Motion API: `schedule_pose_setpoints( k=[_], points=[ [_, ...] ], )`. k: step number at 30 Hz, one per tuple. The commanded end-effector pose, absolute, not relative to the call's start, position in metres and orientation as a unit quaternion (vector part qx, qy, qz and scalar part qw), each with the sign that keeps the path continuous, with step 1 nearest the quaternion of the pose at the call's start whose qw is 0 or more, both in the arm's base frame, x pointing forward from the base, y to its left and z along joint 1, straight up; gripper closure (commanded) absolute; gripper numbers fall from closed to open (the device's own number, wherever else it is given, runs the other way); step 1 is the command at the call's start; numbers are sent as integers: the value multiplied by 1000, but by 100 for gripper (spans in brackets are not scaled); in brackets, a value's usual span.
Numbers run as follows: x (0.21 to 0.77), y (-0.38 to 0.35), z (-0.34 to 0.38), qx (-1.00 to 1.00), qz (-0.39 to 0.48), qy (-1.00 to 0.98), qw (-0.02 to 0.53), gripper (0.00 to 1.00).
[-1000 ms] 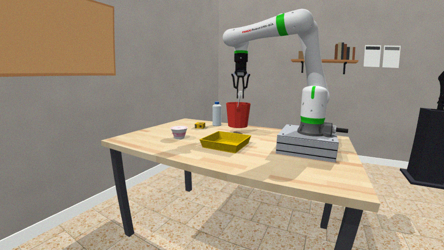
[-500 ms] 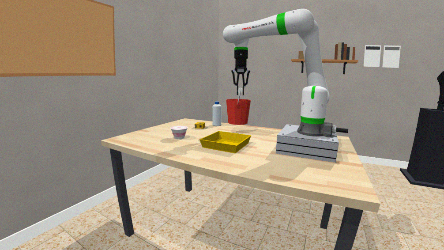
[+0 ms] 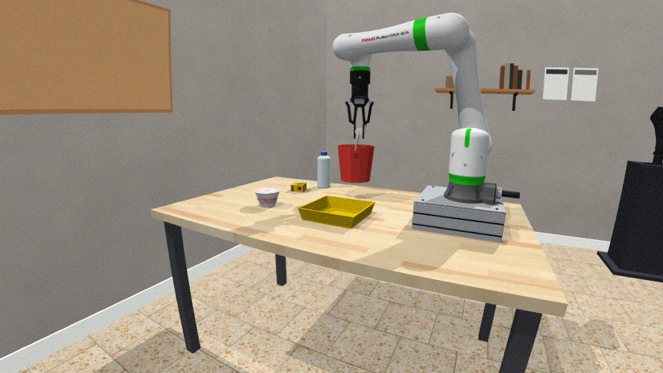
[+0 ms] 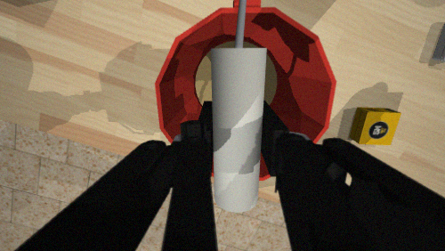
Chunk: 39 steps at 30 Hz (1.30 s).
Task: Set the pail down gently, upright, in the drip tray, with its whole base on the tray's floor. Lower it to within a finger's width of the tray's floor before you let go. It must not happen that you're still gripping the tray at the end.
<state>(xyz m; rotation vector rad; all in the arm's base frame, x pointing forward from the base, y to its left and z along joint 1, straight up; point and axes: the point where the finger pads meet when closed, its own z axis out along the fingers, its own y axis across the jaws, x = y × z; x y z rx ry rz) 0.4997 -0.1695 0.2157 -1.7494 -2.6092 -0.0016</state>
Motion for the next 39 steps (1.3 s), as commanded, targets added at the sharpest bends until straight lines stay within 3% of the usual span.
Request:
schedule_pose_setpoints(
  k=[1,39],
  points=[
    [500,-170,217,-557,-1,-831,-1,90],
    [500,-170,221,-557,-1,-831,-1,90]
  ],
)
